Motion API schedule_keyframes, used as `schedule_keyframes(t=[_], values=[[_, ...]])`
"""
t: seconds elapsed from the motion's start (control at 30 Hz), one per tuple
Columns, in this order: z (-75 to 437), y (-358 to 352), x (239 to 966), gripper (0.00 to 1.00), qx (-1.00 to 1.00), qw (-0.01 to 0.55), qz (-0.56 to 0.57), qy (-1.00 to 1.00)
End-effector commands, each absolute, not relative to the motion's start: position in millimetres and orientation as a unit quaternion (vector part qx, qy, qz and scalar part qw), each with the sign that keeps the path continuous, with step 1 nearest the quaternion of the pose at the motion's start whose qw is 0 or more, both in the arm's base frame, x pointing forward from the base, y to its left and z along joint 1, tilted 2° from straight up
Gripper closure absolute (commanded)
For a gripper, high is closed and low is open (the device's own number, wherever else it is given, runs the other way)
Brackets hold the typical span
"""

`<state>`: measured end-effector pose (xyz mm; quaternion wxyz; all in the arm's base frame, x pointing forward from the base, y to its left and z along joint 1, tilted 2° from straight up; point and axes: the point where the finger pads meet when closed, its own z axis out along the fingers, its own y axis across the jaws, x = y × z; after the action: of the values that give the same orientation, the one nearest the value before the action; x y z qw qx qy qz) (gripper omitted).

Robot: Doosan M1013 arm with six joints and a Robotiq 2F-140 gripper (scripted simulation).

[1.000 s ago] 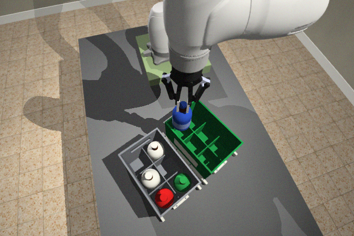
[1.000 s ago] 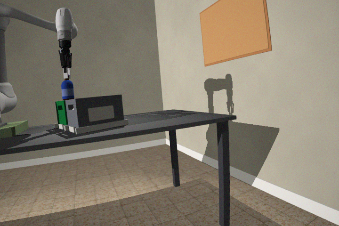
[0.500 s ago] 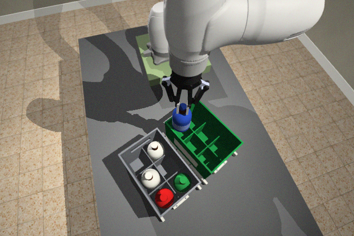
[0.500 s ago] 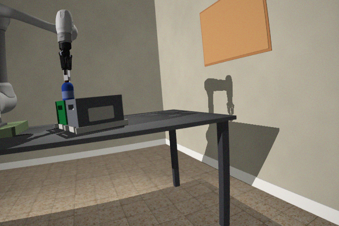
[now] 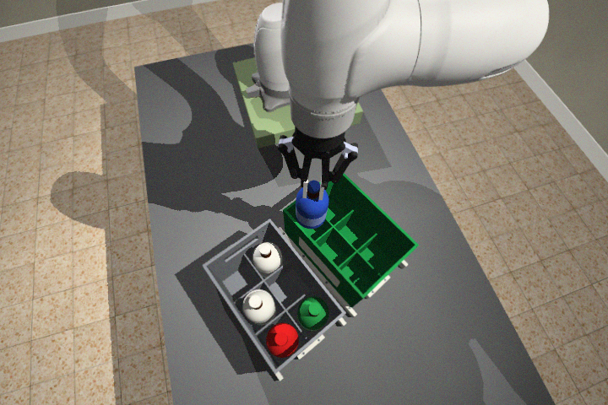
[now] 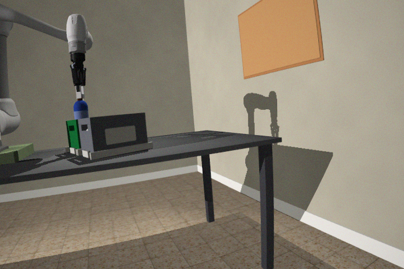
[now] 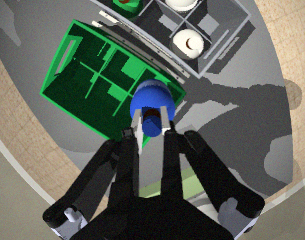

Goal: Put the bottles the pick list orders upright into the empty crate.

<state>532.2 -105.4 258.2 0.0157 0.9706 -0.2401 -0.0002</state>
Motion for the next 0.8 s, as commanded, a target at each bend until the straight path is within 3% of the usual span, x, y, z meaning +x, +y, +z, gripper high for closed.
schedule_keyframes(t=[0.0,0.77], values=[[256.3,-105.5,532.2,1.00,0.971,0.016,0.000,-0.240],[235.3,-106.2,532.1,1.00,0.971,0.016,0.000,-0.240]])
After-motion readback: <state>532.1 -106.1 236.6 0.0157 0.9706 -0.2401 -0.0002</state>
